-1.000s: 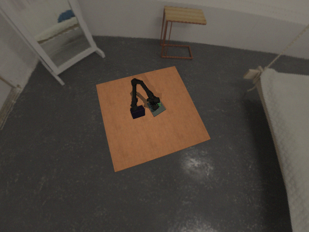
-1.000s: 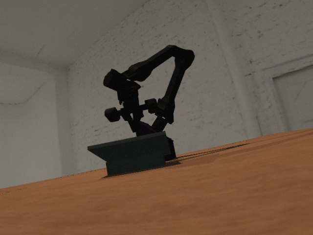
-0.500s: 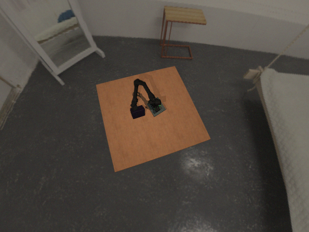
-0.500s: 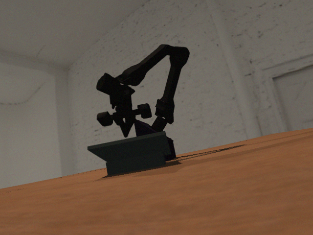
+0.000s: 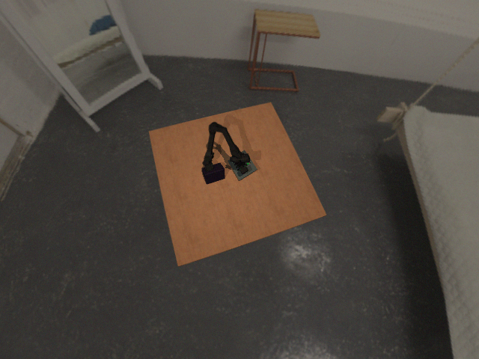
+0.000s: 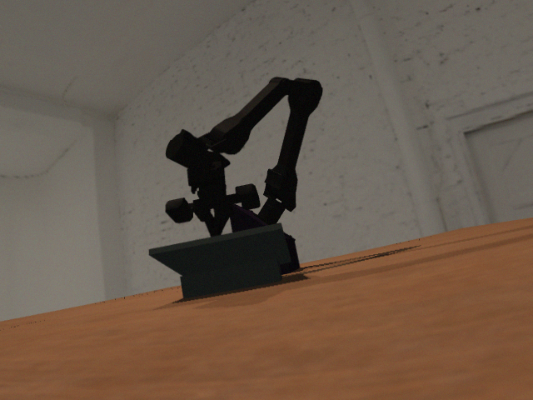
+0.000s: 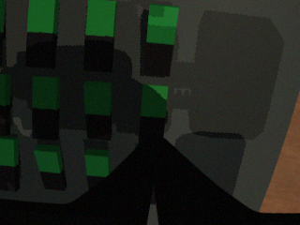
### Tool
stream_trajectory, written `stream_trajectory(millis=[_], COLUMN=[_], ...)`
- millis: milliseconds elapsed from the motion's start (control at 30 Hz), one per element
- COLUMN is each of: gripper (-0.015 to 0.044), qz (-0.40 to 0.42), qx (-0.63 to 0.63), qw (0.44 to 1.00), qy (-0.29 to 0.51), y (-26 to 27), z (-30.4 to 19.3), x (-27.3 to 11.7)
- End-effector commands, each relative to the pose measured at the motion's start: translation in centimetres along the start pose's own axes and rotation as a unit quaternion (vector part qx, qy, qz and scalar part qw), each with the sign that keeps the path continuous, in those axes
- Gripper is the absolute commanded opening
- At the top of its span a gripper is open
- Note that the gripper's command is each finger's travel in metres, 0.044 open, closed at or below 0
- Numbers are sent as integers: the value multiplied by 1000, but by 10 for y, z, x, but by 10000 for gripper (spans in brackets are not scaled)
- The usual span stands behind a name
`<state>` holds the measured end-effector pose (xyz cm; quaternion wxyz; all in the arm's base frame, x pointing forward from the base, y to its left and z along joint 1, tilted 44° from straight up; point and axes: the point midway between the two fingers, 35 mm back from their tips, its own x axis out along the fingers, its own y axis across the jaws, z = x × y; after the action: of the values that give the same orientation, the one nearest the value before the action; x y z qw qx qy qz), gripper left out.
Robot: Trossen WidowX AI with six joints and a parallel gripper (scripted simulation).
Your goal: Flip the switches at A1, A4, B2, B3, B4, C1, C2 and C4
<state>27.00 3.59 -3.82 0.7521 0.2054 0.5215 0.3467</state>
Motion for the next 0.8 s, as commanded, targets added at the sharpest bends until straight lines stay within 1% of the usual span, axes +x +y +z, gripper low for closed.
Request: stream_trajectory(millis=[0, 267, 767], gripper=[0, 0, 0], qz=[4, 5, 5], qx=[6, 6, 6], qw=[1000, 1000, 1000], qy=[5, 5, 5], y=[1, 1, 1], z=[-4, -5, -5], x=[6, 17, 17])
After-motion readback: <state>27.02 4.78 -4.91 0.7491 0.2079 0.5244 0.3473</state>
